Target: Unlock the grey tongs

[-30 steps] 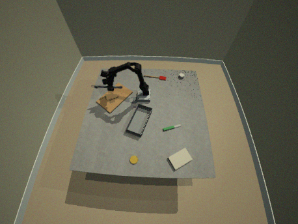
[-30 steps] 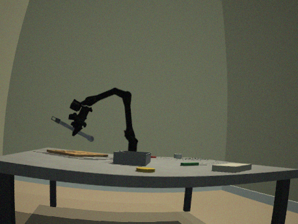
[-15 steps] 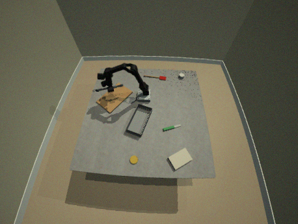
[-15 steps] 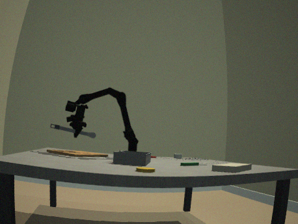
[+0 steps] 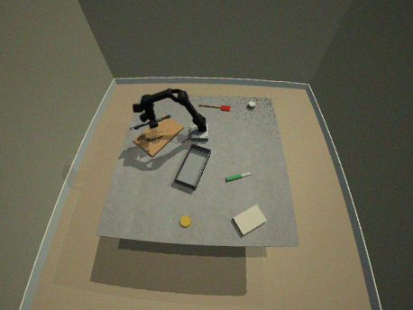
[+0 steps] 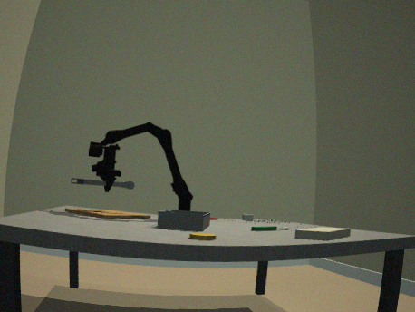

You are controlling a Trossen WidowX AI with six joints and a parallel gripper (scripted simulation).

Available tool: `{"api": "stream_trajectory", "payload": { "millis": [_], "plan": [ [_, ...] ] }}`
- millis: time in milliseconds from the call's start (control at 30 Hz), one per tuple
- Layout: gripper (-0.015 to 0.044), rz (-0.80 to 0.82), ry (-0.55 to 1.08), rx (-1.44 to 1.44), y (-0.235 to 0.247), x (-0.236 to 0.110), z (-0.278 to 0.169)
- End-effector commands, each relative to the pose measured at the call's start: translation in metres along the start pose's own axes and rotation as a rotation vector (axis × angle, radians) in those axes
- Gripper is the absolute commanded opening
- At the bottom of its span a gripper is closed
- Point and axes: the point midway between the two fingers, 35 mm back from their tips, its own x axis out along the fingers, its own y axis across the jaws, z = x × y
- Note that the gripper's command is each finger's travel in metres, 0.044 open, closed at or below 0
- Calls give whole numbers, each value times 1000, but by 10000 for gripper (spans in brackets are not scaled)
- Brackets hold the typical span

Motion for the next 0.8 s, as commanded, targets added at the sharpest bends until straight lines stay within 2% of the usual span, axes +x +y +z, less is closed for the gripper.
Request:
{"api": "stream_trajectory", "payload": {
  "millis": [0,767],
  "plan": [
    [-150,-4,3,-7,0,0,1],
    [-150,-3,3,-6,-1,36,2]
  ]
}}
